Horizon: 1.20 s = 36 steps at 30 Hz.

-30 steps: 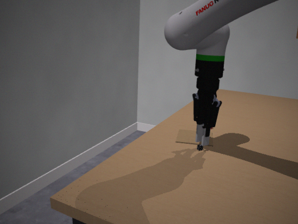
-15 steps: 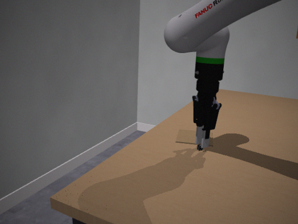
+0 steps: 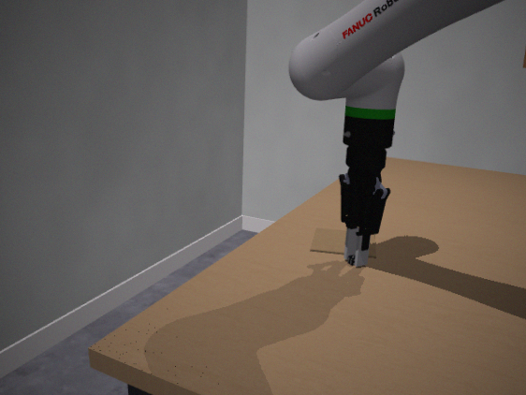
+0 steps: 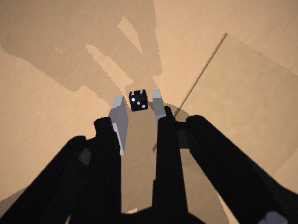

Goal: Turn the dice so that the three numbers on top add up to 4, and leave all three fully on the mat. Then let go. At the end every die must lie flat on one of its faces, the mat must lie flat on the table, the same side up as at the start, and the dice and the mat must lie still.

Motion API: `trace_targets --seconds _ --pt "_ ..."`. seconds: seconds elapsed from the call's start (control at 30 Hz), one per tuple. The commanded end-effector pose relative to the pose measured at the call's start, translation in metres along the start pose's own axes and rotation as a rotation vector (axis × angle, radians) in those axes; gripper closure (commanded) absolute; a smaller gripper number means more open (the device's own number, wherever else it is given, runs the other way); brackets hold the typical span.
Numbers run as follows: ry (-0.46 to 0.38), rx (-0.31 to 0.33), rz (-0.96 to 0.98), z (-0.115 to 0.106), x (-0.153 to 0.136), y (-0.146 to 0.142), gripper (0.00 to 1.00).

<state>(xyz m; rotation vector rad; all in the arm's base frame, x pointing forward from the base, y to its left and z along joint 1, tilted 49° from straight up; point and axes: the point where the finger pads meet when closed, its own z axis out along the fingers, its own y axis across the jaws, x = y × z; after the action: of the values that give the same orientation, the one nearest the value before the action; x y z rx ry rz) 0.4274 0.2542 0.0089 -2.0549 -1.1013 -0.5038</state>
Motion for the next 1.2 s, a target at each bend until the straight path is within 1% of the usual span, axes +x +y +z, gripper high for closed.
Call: trace_targets --seconds 0.0,1.13,1.17 --pt "0.000 0.000 0.000 0.0002 0.0000 0.0002 0.81" --pt "0.000 0.000 0.000 0.0002 0.0000 0.0002 0.81" --pt "0.000 0.000 0.000 0.0002 0.0000 0.0002 0.93"
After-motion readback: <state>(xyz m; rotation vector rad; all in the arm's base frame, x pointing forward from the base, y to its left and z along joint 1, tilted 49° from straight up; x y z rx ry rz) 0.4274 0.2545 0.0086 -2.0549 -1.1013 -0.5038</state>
